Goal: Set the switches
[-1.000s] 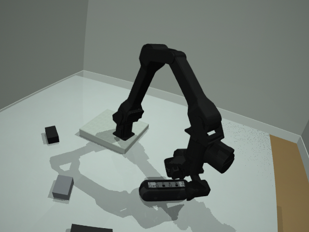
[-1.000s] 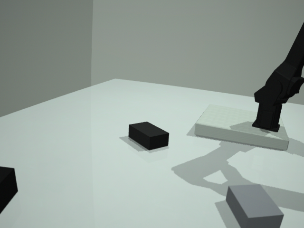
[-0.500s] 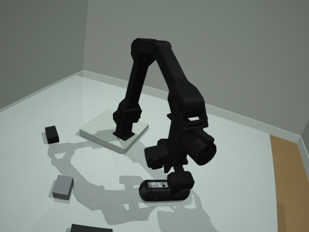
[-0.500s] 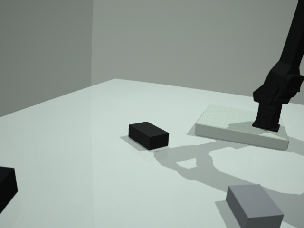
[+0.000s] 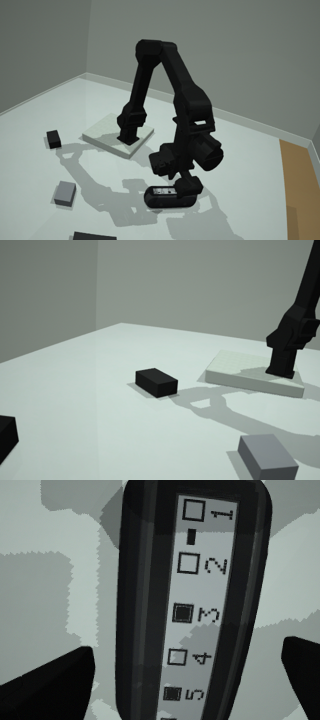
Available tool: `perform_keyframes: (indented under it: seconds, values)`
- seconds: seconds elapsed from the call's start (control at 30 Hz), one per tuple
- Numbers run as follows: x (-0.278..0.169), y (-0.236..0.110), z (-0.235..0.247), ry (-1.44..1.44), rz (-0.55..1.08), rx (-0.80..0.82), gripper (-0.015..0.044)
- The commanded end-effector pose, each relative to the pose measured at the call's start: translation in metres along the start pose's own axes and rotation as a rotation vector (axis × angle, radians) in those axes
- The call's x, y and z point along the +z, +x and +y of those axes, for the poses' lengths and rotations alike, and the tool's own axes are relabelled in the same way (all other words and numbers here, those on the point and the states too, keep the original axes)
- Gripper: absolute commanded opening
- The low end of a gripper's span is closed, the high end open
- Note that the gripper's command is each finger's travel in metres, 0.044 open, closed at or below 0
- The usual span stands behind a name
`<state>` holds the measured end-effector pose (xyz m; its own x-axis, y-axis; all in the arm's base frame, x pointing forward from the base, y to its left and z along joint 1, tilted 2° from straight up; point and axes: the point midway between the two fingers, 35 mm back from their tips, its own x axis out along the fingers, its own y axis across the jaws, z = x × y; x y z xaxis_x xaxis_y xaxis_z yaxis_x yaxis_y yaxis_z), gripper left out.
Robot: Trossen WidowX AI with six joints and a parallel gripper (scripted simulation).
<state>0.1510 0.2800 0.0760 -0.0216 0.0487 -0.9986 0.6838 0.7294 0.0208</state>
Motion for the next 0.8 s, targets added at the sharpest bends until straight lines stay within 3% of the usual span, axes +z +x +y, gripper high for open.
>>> perform_keyframes:
  seconds: [0.0,0.37,0.77]
  values:
    - [-0.001,-0.002,0.003,-0.212,0.002,-0.012,0.0282]
    - [-0.002,-0.010,0.011,-1.156,0.045,-0.061,0.0000]
    - [-0.003,-0.017,0.020,-2.182,0.154,-0.066,0.0000]
